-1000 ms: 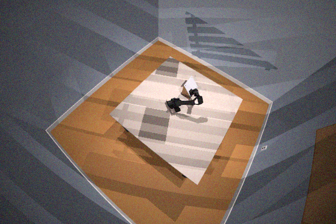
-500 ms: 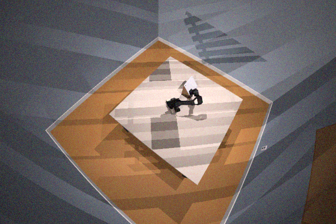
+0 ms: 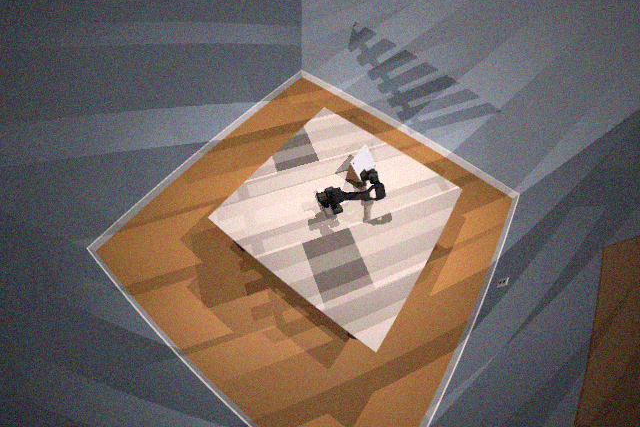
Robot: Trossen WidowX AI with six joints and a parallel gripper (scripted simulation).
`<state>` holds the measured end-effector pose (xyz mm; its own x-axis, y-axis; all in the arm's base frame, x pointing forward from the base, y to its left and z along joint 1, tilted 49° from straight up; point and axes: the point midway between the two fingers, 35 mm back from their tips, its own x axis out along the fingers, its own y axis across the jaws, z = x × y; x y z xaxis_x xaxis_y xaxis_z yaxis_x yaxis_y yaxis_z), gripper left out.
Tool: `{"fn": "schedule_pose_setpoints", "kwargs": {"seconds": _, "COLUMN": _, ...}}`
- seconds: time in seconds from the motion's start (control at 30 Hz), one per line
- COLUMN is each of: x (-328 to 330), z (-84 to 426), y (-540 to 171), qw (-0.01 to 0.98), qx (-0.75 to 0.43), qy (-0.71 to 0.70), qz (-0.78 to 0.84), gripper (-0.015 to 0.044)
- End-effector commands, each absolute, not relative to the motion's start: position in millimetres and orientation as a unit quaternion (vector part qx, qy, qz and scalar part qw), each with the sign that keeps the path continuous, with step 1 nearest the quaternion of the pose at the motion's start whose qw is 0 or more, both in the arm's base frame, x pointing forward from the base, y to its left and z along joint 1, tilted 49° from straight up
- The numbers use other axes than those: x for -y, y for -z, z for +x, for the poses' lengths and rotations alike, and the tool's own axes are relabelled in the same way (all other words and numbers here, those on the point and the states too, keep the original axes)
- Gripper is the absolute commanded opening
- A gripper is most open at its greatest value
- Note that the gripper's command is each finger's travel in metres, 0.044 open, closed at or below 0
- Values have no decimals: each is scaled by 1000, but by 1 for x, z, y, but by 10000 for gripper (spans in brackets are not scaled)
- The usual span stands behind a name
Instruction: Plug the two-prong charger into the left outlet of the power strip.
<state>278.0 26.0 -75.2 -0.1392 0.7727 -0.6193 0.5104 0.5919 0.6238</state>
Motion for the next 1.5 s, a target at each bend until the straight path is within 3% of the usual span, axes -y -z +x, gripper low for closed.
{"fn": "schedule_pose_setpoints", "kwargs": {"seconds": 0.0, "x": -22, "z": 286, "y": 79, "qw": 507, "qx": -736, "qy": -133, "qz": 428, "gripper": 0}}
{"fn": "schedule_pose_setpoints", "kwargs": {"seconds": 1.47, "x": -24, "z": 282, "y": 77, "qw": 507, "qx": -736, "qy": -133, "qz": 428, "gripper": 0}}
